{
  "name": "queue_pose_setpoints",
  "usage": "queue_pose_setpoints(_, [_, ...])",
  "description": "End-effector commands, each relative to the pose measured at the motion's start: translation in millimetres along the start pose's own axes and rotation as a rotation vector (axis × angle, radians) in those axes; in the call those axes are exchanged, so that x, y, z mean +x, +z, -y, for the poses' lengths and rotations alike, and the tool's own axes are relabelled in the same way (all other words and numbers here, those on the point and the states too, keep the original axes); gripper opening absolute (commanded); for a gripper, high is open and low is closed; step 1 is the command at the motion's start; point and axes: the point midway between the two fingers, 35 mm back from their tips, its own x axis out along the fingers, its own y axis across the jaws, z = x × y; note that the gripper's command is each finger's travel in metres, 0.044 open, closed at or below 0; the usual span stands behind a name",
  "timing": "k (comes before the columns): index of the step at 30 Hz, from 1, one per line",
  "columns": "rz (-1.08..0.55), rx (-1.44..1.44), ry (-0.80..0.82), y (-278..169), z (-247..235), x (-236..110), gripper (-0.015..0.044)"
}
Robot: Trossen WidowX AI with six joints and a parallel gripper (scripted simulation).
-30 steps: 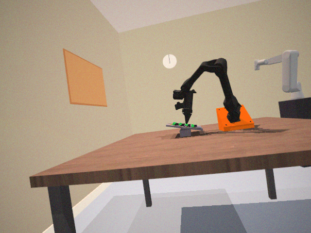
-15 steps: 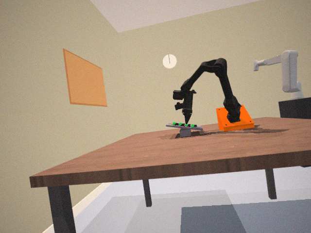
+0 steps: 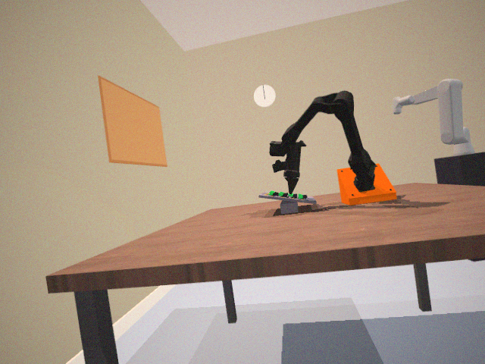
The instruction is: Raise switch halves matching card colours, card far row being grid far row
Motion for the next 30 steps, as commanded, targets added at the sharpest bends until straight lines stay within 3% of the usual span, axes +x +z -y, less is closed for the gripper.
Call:
queue_pose_setpoints(1, [-0.002,0.006,0.005,-1,0,2,0.0000])
queue_pose_setpoints(13, [-0.002,0.006,0.005,-1,0,3,0.0000])
queue_pose_setpoints(19, [0.021,0.007,0.002,-3,1,-60,0.0000])
queue_pose_setpoints(26, [0.022,0.007,0.002,-5,-1,-63,0.0000])
queue_pose_setpoints(30, [0.020,0.009,0.003,-37,-27,-63,0.0000])
